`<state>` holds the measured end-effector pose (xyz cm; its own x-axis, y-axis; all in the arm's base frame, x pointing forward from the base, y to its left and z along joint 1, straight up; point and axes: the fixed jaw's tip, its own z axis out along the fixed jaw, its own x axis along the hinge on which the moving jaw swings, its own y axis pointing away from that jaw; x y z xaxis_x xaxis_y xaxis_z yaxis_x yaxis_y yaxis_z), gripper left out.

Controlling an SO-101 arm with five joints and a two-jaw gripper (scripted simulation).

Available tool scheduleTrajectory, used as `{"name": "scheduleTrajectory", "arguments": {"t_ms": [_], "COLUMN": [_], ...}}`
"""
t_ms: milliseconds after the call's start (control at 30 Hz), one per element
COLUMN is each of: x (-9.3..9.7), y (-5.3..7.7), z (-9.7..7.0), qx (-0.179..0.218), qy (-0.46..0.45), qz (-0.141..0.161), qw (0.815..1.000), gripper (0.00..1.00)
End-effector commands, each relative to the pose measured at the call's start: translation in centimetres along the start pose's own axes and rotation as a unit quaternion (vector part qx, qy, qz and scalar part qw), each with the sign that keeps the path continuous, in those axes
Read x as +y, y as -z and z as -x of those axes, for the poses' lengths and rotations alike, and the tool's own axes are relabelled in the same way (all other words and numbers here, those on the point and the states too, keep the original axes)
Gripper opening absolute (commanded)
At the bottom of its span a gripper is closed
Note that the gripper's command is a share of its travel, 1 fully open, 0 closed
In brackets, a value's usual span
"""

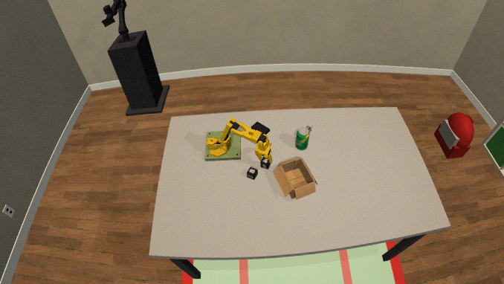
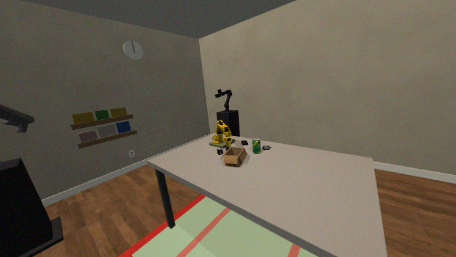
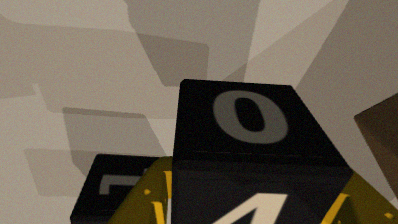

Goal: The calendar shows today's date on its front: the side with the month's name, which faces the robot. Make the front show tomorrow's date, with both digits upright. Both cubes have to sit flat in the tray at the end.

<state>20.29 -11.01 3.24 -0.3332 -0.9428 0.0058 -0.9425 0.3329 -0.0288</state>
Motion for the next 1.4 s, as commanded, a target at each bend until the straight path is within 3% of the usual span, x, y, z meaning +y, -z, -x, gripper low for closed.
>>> {"name": "scheduleTrajectory", "arguments": {"t_ms": [0,1367], "x": [0.4,0.4], "y": [-0.6,-2.3], "z": [-0.2,-0.2], "qx": [-0.003,-0.003], "qy": [0.000,0.000], "qz": [0.012,0.012], "qw": [1.000,1.000], "gripper": [0.00,0.00]}}
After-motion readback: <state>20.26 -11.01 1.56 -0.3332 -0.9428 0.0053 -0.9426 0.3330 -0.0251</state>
